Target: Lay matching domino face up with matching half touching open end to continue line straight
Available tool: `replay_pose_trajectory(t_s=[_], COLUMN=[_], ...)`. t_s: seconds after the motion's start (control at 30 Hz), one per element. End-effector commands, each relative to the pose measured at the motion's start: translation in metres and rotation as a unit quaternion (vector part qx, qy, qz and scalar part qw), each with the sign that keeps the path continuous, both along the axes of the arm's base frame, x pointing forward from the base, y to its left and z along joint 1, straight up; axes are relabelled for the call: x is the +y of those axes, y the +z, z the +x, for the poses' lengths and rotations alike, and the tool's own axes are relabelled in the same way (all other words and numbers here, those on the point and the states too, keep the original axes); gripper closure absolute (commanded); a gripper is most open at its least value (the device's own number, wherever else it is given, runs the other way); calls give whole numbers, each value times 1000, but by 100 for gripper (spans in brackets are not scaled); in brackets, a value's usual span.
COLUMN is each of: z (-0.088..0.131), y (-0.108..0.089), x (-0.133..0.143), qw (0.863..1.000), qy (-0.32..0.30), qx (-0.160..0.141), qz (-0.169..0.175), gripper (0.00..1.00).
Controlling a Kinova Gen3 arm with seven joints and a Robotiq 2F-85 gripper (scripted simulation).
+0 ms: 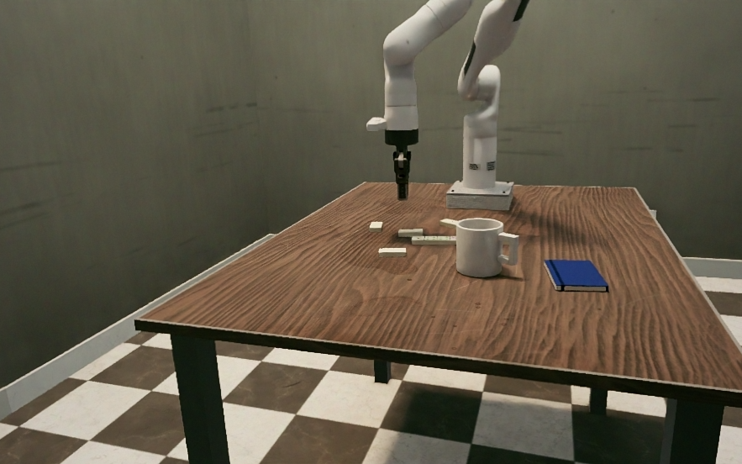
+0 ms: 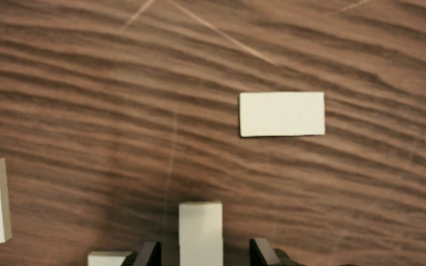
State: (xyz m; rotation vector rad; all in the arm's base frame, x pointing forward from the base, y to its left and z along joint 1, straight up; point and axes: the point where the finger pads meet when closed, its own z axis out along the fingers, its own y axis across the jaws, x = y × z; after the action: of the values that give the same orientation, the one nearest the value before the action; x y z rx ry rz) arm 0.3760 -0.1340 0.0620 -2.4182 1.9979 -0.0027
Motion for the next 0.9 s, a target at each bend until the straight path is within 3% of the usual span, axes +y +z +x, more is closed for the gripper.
replay_pose_trajectory(t_s=[0.0,0.87], z=[1,2], y=[-1,-44], x=[0,0], qw=[1000,1000], qy=[0,0], qx=[-1,-1], qz=[0,0], gripper=[50,50])
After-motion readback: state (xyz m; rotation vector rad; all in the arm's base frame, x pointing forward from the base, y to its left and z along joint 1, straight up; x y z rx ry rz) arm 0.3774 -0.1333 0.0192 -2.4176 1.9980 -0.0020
